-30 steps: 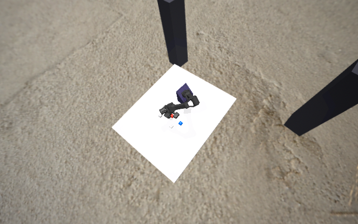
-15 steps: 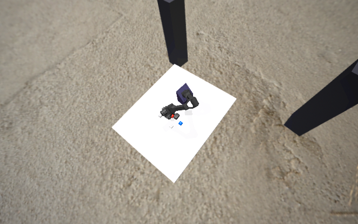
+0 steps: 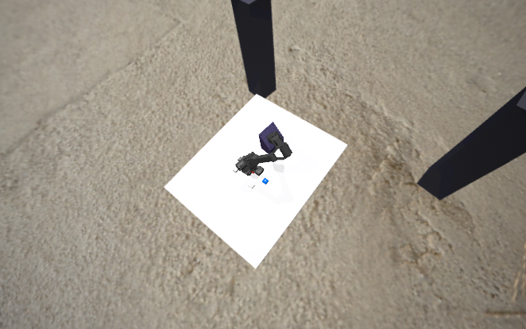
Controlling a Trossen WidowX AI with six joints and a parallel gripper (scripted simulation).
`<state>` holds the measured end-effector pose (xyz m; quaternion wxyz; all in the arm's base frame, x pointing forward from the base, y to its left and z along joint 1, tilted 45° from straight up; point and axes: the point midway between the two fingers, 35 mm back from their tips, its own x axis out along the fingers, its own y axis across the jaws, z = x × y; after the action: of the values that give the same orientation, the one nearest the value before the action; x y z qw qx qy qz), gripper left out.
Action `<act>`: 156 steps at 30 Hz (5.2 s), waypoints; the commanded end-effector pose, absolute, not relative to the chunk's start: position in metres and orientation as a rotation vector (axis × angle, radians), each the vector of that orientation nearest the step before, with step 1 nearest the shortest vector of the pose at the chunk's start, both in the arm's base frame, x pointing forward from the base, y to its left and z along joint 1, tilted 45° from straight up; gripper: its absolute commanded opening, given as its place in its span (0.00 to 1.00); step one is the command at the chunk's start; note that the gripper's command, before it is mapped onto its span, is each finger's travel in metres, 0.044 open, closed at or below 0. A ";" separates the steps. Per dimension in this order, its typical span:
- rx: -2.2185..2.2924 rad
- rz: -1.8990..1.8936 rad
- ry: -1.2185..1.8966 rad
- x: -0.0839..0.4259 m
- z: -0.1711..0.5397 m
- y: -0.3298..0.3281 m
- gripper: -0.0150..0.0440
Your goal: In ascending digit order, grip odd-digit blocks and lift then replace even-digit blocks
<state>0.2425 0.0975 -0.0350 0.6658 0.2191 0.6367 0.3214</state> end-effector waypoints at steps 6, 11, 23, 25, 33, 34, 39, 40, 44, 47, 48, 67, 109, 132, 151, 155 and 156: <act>0.501 0.726 1.437 0.242 -0.035 0.098 0.46; 0.501 0.726 1.437 0.242 -0.035 0.098 0.46; 0.500 0.725 1.438 0.243 -0.026 0.089 0.46; 0.500 0.725 1.438 0.243 -0.024 0.087 0.46; 0.500 0.725 1.438 0.243 -0.024 0.087 0.46; 0.500 0.725 1.438 0.243 -0.024 0.087 0.46; 0.500 0.725 1.438 0.243 -0.024 0.087 0.46; 0.500 0.725 1.438 0.243 -0.025 0.088 0.46; 0.500 0.725 1.438 0.243 -0.028 0.091 0.46; 0.501 0.726 1.438 0.243 -0.031 0.094 0.46; 0.501 0.726 1.438 0.243 -0.031 0.094 0.46; 0.501 0.726 1.438 0.242 -0.035 0.098 0.64; 0.497 0.719 1.439 0.246 0.046 0.012 0.46; 0.490 0.716 1.438 0.251 -0.101 -0.039 0.68; 0.491 0.718 1.437 0.249 -0.121 -0.017 0.93; 0.492 0.719 1.437 0.249 -0.125 -0.013 0.93; 0.492 0.719 1.437 0.249 -0.127 -0.012 0.93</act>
<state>0.2507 -0.0178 -0.1218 0.6698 0.2137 0.6361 0.3179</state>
